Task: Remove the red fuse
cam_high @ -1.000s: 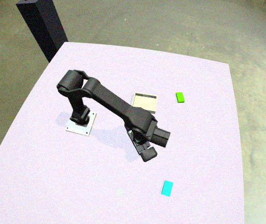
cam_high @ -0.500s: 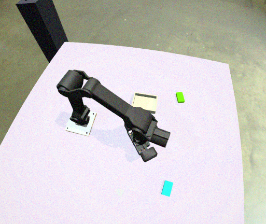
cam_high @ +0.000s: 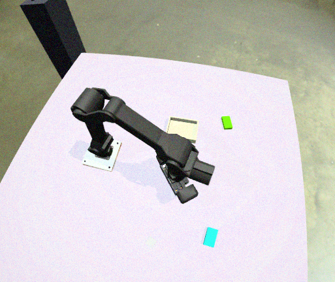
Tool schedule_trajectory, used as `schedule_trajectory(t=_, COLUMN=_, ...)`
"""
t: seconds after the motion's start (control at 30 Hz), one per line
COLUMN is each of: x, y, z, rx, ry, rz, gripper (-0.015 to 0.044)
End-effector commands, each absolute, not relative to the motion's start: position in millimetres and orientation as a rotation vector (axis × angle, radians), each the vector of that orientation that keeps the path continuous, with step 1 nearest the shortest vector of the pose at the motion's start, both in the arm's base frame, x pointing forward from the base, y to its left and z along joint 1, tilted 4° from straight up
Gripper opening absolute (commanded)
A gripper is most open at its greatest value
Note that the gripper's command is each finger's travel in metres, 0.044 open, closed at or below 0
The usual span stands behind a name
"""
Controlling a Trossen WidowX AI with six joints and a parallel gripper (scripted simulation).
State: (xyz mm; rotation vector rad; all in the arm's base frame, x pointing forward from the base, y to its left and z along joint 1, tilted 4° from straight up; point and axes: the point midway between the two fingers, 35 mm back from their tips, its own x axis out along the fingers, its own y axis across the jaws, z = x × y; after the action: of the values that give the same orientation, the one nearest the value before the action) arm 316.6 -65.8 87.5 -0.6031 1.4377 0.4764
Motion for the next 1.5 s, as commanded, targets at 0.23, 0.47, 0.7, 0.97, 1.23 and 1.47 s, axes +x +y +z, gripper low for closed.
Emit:
schedule_trajectory(t=0.23, x=317.3, y=-65.5, z=94.4, rx=-0.603, ry=1.434, rz=0.475, gripper=0.0000)
schedule_trajectory(t=0.47, x=317.1, y=-65.3, z=97.9, rx=-0.602, ry=1.434, rz=0.475, gripper=0.0000)
schedule_trajectory(t=0.7, x=316.8, y=-65.1, z=101.3, rx=-0.602, ry=1.434, rz=0.476, gripper=0.0000)
schedule_trajectory(t=0.97, x=316.4, y=-64.9, z=105.2, rx=-0.602, ry=1.434, rz=0.476, gripper=0.0000)
schedule_trajectory(t=1.23, x=316.0, y=-64.6, z=109.2, rx=-0.601, ry=1.434, rz=0.476, gripper=0.0000)
schedule_trajectory(t=1.47, x=315.6, y=-64.4, z=112.6, rx=-0.601, ry=1.434, rz=0.477, gripper=0.0000)
